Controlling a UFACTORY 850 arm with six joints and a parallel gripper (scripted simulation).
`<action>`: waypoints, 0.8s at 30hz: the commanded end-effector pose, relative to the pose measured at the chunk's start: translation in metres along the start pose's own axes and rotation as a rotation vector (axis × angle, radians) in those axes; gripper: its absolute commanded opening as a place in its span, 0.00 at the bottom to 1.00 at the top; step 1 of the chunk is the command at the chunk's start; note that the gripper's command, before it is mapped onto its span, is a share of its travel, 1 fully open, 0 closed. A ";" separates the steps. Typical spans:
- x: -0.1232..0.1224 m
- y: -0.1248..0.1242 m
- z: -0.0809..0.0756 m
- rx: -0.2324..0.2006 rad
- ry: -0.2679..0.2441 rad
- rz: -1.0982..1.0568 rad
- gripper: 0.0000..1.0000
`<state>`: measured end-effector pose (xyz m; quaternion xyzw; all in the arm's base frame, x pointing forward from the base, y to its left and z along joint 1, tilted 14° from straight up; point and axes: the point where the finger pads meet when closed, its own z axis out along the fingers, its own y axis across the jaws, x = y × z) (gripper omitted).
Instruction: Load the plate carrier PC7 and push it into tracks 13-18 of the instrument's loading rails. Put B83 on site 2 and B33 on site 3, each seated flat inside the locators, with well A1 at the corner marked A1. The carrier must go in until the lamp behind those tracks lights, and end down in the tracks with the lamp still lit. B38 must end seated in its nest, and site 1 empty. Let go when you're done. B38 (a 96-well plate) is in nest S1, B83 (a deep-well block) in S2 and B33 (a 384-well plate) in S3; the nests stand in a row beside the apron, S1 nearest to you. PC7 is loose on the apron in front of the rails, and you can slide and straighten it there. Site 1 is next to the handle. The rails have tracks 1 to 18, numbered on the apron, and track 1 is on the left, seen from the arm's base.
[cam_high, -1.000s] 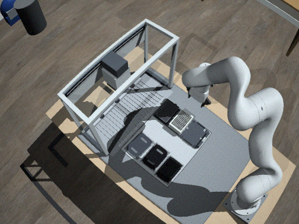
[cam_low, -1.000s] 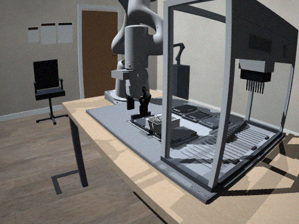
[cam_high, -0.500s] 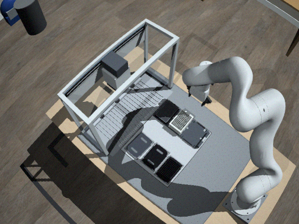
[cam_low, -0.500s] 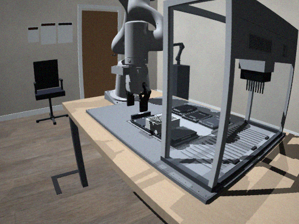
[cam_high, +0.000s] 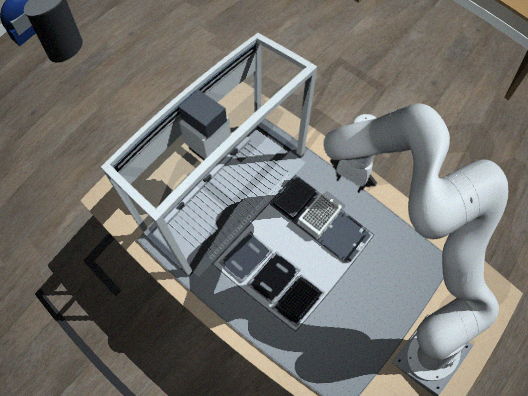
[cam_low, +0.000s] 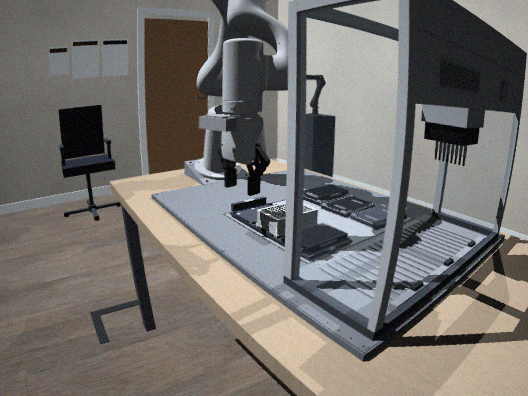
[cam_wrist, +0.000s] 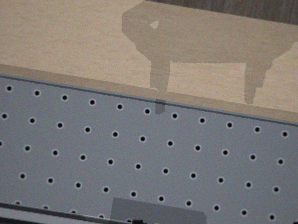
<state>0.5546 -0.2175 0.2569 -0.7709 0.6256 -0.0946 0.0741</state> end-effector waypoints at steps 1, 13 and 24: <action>-0.020 0.022 -0.001 0.016 -0.002 -0.210 0.82; -0.054 0.059 -0.001 0.016 0.001 -0.544 0.82; -0.084 0.093 0.000 0.016 0.003 -0.844 0.82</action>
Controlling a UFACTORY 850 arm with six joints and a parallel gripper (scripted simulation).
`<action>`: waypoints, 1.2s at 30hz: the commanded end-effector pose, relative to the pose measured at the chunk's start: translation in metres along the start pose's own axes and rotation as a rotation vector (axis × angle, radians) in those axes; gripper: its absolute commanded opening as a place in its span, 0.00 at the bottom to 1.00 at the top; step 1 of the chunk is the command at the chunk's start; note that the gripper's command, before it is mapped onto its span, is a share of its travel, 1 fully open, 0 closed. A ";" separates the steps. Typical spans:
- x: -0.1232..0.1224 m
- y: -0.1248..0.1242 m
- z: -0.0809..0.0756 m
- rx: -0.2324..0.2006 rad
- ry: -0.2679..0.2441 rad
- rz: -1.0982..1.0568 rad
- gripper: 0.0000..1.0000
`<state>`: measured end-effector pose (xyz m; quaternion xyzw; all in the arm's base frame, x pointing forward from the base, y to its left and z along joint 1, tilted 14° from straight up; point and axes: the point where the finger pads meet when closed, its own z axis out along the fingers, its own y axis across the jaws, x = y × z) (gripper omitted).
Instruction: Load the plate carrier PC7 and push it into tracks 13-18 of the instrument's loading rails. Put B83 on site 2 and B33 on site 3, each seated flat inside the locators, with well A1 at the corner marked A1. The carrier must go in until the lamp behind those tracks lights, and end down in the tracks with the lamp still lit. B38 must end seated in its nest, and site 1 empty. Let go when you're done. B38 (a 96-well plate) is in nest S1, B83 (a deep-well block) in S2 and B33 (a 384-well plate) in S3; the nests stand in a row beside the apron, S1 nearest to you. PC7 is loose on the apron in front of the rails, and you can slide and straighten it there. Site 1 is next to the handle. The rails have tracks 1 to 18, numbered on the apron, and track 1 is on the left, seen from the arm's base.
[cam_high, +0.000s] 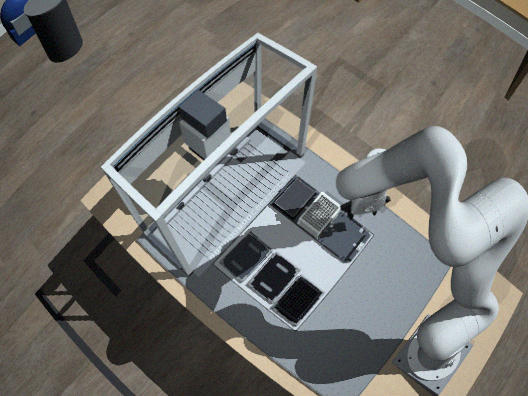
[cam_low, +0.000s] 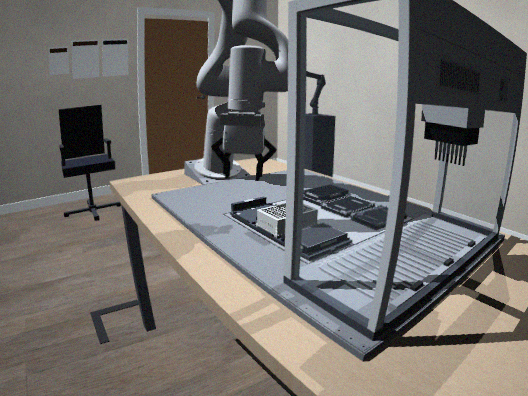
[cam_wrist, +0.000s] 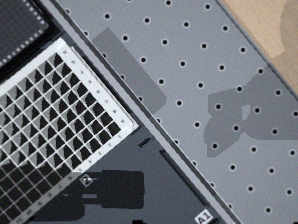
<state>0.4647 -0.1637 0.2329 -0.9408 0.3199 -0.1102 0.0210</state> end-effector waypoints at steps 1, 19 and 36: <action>-0.023 0.003 -0.002 0.046 0.009 -0.166 0.82; -0.097 0.012 -0.001 0.042 0.021 -0.699 0.82; -0.097 0.012 -0.001 0.042 0.021 -0.703 0.82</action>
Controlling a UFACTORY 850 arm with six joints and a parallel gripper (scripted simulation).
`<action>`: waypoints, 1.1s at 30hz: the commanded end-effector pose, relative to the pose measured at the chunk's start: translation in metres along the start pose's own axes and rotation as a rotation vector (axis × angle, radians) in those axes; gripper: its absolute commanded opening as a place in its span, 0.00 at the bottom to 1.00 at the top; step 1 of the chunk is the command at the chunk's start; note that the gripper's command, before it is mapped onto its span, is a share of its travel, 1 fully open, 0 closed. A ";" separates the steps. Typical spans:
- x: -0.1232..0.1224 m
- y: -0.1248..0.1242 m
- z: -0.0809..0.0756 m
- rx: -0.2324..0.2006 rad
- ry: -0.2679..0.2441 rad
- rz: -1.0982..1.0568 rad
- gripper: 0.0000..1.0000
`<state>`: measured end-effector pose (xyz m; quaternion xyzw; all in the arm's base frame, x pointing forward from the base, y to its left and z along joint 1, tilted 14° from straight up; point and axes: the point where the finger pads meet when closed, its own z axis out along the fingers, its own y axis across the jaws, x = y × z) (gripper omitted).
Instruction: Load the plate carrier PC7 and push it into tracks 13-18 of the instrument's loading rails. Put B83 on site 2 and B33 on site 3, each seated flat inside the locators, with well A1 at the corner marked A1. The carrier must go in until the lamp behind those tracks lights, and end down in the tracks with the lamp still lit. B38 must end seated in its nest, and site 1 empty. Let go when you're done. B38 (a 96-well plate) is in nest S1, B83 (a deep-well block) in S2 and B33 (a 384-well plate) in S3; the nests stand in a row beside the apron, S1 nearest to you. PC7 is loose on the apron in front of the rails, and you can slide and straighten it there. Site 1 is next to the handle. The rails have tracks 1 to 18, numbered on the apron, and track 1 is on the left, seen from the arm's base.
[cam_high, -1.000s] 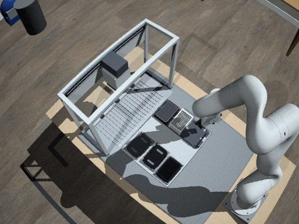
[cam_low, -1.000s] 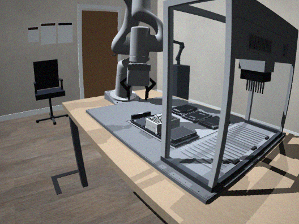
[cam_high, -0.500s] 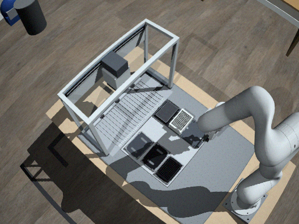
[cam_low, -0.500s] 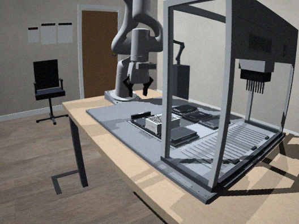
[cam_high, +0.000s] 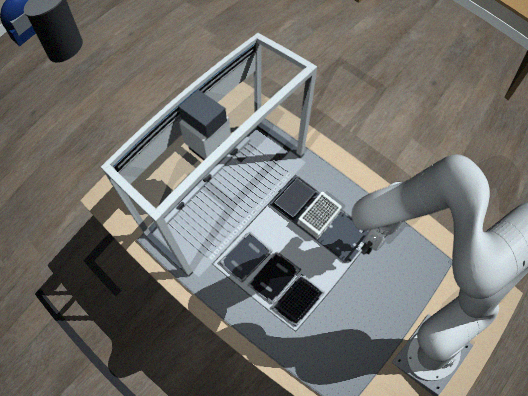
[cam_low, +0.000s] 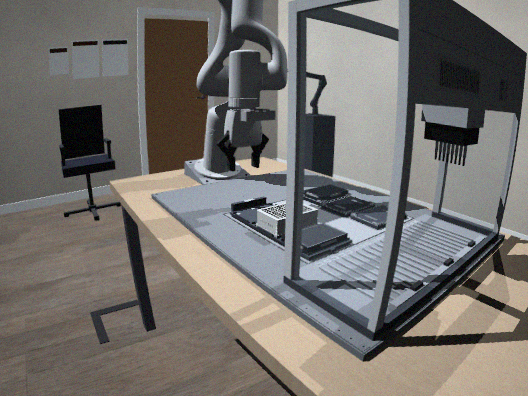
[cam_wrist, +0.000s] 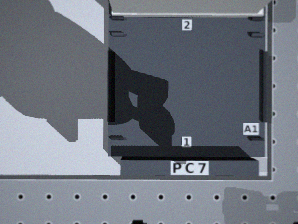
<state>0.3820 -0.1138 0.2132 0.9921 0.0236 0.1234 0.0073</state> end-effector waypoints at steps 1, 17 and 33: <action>0.001 0.000 -0.001 0.011 0.007 -0.003 0.82; 0.001 0.000 0.021 0.011 0.007 -0.003 0.82; 0.001 0.000 0.045 0.011 0.007 -0.003 0.82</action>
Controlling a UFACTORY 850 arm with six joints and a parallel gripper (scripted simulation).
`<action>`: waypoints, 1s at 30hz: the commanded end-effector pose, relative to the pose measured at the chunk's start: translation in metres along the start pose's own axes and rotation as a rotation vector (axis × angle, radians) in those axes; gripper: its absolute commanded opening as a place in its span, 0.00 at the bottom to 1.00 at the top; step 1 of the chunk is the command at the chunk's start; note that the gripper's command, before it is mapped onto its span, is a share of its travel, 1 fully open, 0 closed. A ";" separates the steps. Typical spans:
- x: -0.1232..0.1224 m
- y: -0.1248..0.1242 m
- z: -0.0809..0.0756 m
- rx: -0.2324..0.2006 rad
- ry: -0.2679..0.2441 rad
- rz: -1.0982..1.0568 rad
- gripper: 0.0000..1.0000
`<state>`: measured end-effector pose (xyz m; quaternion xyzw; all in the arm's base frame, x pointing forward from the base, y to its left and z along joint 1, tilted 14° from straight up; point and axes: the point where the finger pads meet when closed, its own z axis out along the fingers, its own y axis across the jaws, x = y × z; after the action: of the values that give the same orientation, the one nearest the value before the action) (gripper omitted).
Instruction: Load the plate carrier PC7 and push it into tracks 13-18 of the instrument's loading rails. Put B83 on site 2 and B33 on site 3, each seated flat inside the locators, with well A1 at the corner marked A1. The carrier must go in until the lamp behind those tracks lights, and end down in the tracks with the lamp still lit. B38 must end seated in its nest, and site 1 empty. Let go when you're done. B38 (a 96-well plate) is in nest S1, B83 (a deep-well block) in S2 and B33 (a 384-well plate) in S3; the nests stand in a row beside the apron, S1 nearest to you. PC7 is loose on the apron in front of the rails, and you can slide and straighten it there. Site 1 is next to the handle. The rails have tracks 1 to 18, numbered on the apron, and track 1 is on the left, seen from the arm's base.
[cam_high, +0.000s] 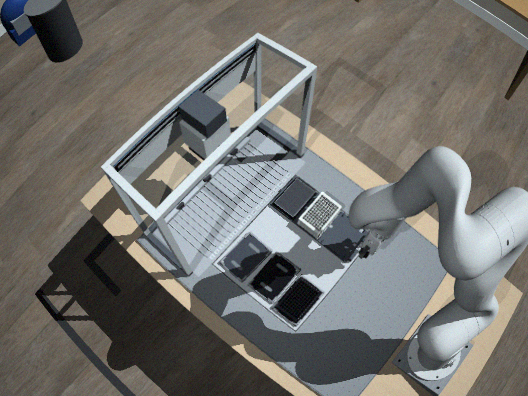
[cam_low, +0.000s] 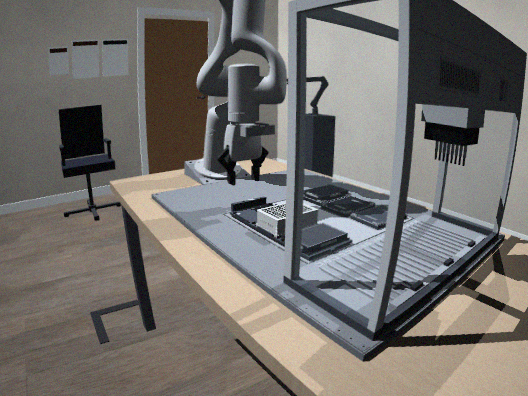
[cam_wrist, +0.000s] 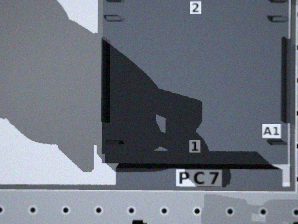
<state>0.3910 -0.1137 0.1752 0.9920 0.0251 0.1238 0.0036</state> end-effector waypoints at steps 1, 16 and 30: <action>0.001 0.000 0.007 0.003 0.006 -0.001 0.82; 0.001 0.000 0.029 0.003 0.006 -0.001 0.82; 0.002 0.000 0.047 0.003 0.006 -0.001 0.82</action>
<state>0.4019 -0.1135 0.1336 0.9932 0.0245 0.1138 0.0073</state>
